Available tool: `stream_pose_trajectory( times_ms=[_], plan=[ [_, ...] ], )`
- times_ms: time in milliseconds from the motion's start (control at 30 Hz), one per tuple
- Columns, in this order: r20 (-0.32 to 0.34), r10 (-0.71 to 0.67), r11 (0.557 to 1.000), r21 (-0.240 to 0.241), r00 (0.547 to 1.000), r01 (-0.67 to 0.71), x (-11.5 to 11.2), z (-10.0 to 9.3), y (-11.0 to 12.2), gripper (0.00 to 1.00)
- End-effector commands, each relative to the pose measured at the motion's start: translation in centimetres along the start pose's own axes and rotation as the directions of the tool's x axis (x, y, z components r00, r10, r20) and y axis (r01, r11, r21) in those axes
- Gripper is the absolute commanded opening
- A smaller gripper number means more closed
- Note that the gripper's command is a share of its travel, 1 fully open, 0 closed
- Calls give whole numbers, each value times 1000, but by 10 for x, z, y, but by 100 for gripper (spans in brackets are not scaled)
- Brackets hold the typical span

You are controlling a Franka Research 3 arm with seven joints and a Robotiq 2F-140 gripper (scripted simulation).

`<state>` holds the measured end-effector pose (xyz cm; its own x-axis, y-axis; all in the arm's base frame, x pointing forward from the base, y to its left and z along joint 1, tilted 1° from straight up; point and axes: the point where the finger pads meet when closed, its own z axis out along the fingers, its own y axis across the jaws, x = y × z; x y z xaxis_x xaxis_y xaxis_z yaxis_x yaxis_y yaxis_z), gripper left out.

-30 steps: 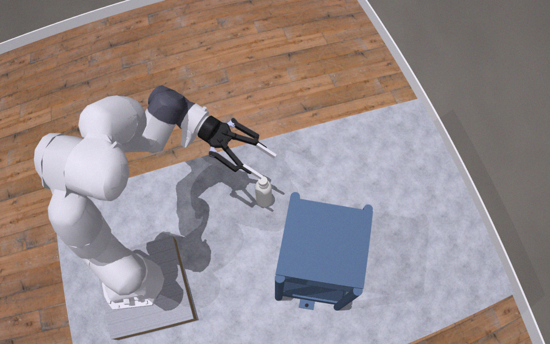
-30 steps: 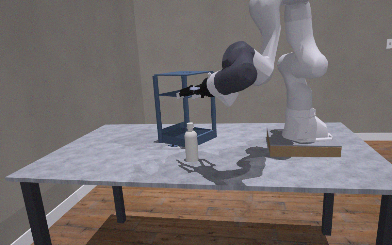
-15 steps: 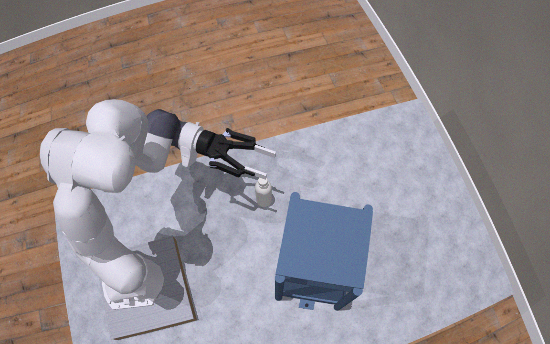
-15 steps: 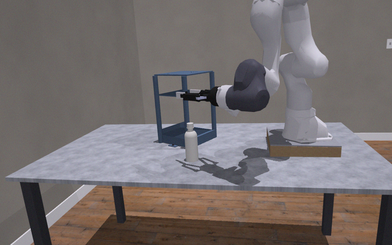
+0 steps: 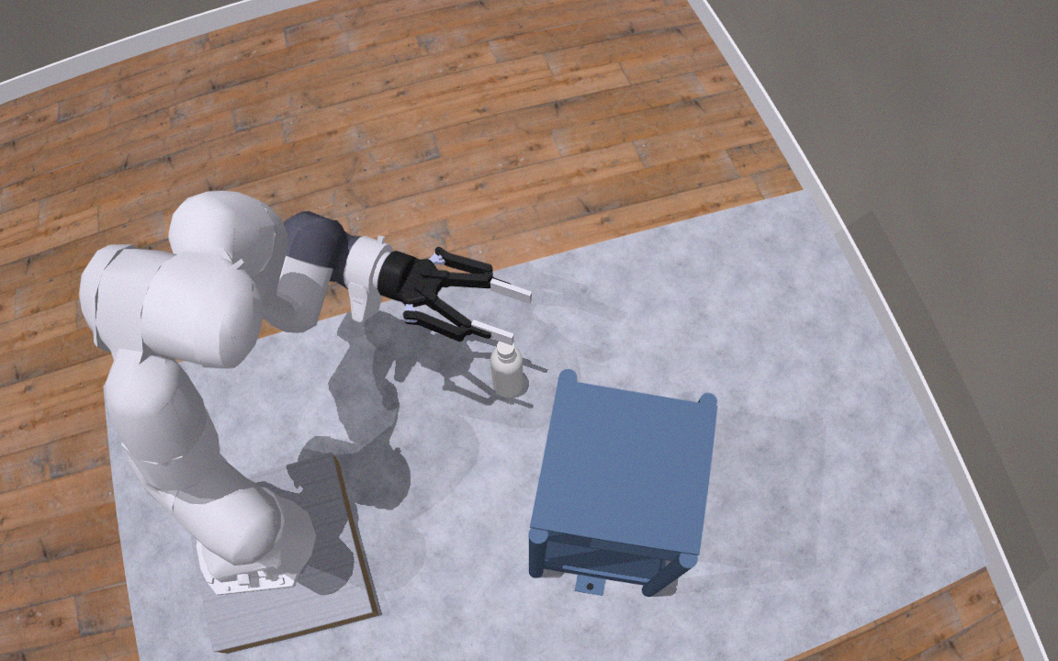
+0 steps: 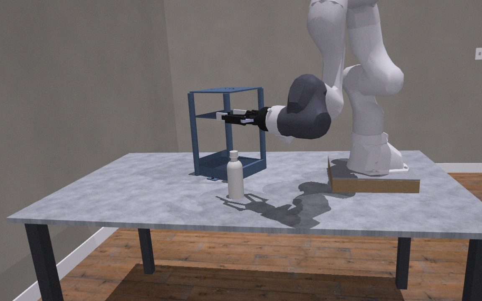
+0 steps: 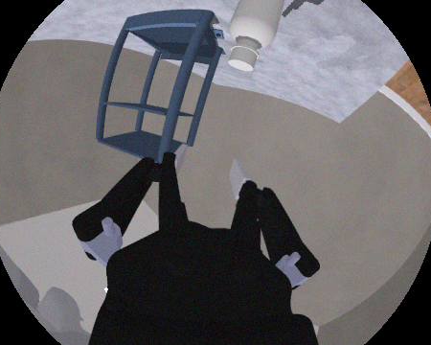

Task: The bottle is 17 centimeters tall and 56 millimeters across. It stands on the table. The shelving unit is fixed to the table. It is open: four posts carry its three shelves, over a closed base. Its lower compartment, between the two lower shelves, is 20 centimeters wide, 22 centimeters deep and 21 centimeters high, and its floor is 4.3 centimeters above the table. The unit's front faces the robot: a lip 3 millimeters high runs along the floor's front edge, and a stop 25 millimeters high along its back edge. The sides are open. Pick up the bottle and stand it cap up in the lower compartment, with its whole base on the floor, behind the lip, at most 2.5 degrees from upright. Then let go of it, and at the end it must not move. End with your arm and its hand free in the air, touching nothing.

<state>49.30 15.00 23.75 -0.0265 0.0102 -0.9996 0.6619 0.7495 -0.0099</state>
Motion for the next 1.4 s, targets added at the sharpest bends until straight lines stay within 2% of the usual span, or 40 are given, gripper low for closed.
stream_pose_trajectory(
  times_ms=[0, 767, 1367],
  plan=[
    [5, 8, 1000, 0, 1000, -8, 1, 0, 1, 46],
    [5, 8, 1000, 0, 1000, -8, 34, 0, 1, 46],
    [5, 8, 1000, 0, 1000, -8, 78, 1, 1, 46]
  ],
)
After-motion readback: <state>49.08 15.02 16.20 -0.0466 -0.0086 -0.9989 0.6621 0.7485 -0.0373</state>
